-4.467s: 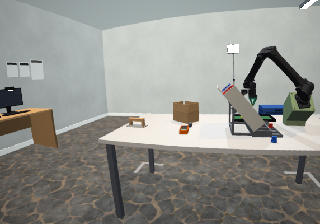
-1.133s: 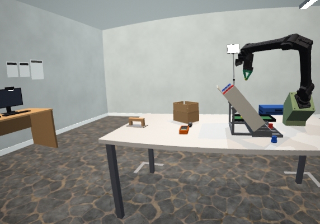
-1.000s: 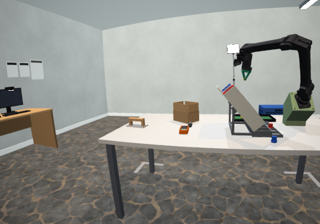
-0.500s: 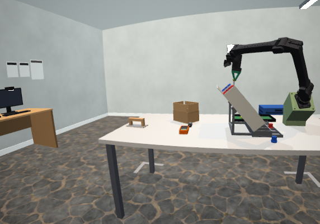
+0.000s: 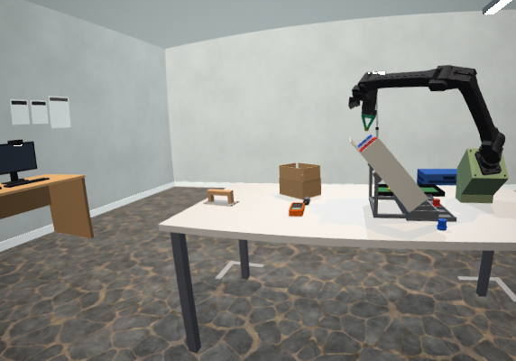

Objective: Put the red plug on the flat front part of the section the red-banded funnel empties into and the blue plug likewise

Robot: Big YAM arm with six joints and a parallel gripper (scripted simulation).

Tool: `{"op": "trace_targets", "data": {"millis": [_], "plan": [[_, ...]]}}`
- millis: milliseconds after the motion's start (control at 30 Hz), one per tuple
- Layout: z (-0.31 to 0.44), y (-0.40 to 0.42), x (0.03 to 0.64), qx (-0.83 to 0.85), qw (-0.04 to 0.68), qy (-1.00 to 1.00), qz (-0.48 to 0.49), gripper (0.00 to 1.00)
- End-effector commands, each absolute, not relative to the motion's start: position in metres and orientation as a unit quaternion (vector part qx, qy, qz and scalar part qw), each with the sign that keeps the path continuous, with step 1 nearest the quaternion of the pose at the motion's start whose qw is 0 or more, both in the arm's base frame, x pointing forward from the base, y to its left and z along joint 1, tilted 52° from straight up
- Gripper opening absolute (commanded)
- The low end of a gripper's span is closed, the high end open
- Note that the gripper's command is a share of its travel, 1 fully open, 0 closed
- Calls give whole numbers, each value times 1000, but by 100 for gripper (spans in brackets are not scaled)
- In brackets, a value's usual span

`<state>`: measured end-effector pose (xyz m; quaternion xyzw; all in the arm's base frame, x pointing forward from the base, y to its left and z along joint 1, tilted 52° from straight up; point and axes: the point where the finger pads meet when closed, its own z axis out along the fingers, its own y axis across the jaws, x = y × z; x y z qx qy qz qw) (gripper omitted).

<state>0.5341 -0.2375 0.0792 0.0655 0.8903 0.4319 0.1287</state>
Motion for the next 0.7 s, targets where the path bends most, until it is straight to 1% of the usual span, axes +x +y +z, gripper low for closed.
{"op": "trace_targets", "data": {"millis": [0, 33, 67, 267, 667], "plan": [[84, -240, 553, 67, 128, 891, 430, 0], [84, -240, 553, 67, 128, 891, 430, 0], [84, -265, 543, 86, 137, 889, 427, 0], [85, -249, 556, 73, 131, 891, 429, 0], [84, -248, 557, 71, 132, 891, 429, 0]]}}
